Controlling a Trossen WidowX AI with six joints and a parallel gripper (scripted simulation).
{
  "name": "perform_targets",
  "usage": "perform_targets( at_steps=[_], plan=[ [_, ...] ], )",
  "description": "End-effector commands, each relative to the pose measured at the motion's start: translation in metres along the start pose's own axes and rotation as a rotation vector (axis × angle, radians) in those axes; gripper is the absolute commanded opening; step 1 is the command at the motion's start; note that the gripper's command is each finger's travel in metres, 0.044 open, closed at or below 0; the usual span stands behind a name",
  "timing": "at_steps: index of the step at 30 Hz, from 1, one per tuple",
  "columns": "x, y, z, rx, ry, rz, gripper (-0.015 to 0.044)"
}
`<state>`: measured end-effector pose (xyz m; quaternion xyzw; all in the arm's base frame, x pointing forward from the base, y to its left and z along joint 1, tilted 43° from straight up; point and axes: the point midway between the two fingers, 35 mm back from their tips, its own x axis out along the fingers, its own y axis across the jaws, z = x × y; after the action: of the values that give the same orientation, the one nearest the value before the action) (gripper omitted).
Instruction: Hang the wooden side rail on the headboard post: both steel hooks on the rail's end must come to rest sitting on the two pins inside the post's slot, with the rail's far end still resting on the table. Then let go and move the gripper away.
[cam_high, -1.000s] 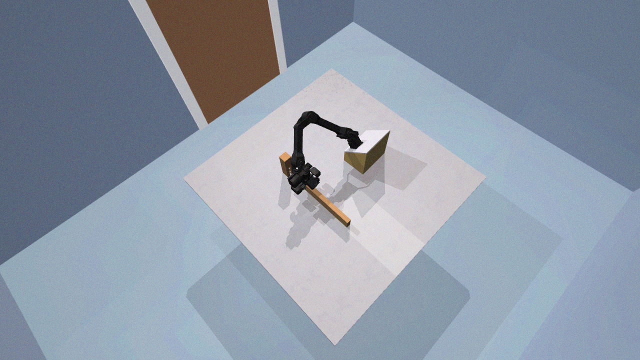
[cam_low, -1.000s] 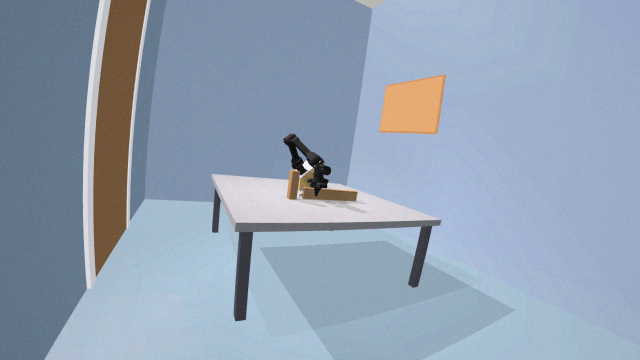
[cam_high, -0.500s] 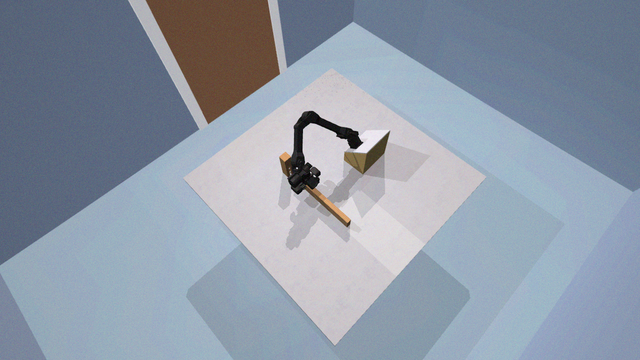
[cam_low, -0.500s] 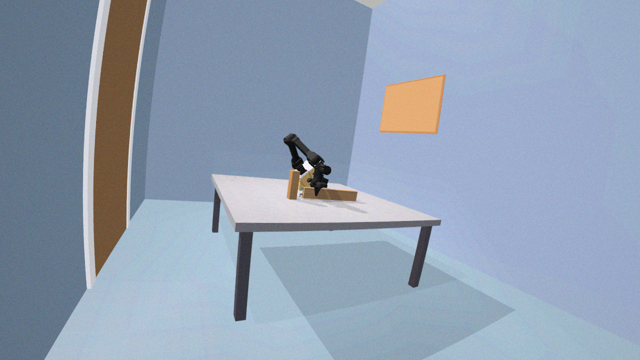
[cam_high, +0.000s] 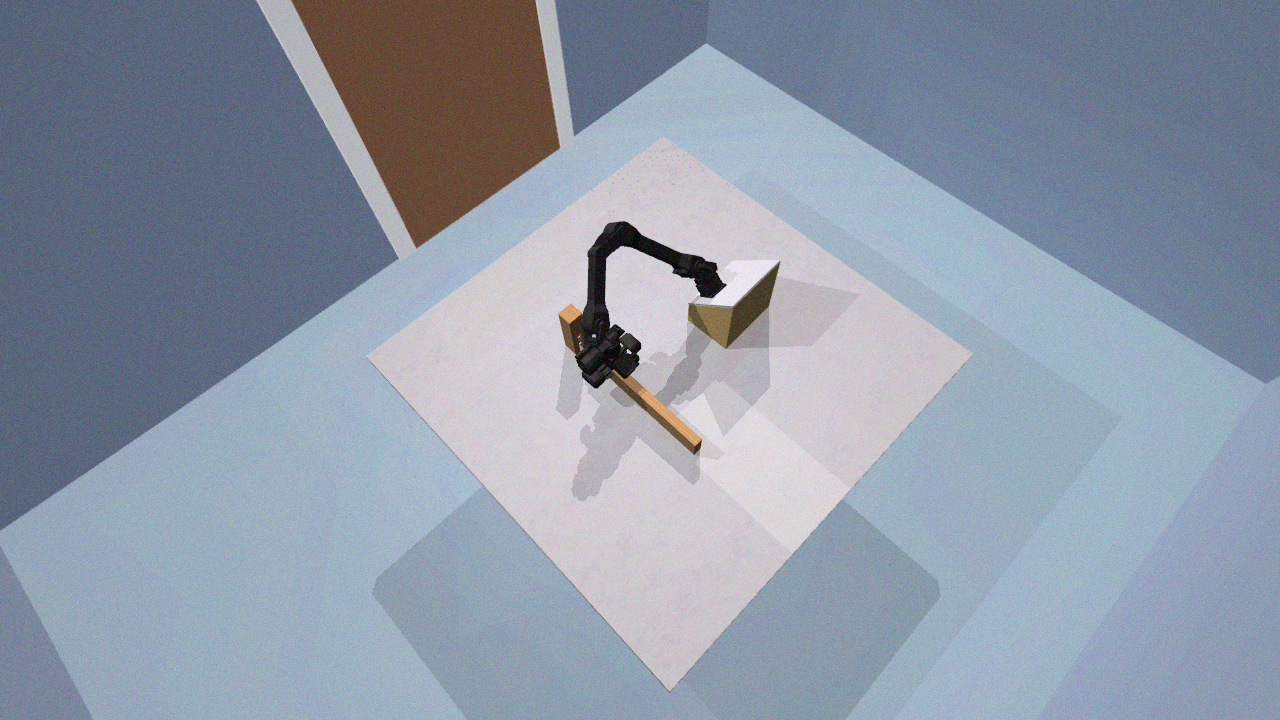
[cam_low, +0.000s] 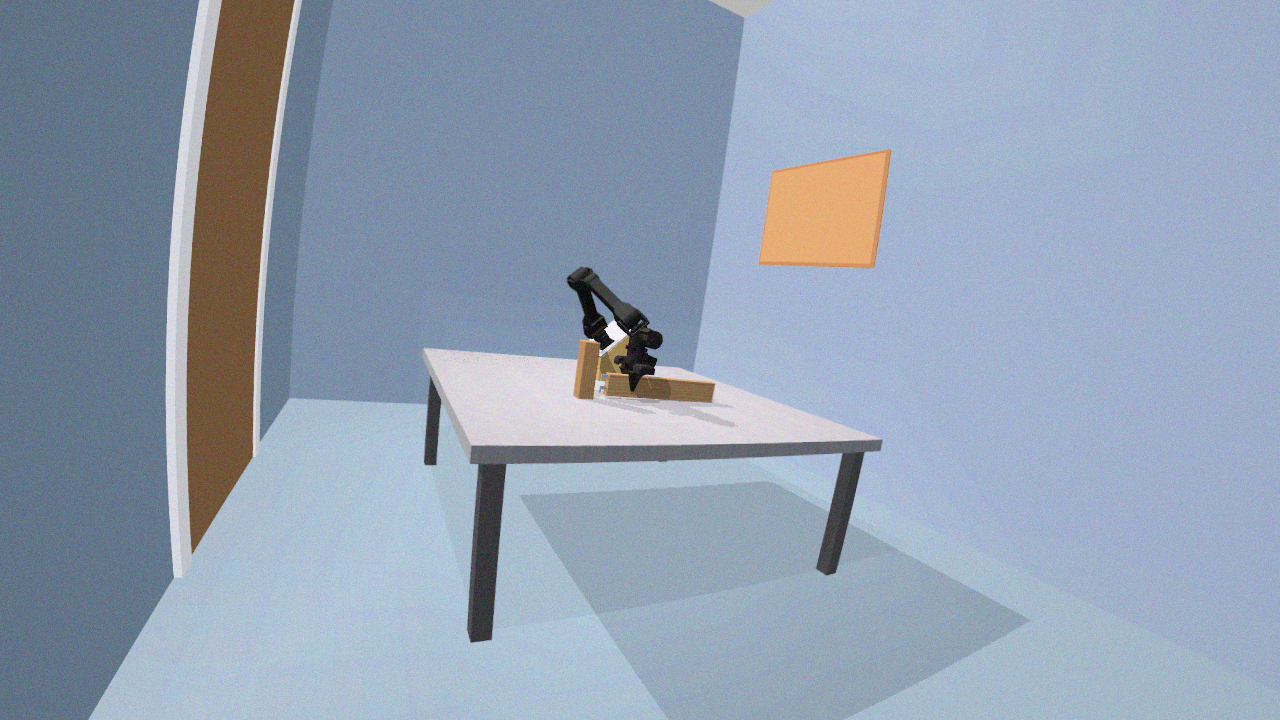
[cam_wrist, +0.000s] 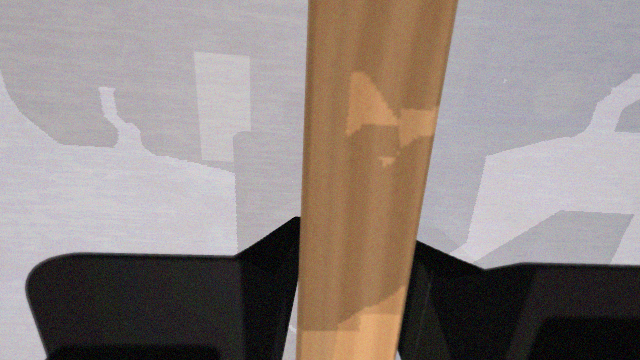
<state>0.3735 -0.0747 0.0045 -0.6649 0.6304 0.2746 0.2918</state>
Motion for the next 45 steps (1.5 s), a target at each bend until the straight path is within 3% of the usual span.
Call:
perform_targets(
  at_steps=[1, 45],
  plan=[
    [-0.0060, -0.0033, 0.0018, -0.004, -0.006, -0.013, 0.0000],
    [-0.0133, -0.0032, 0.0018, -0.004, -0.006, -0.013, 0.0000]
  ],
)
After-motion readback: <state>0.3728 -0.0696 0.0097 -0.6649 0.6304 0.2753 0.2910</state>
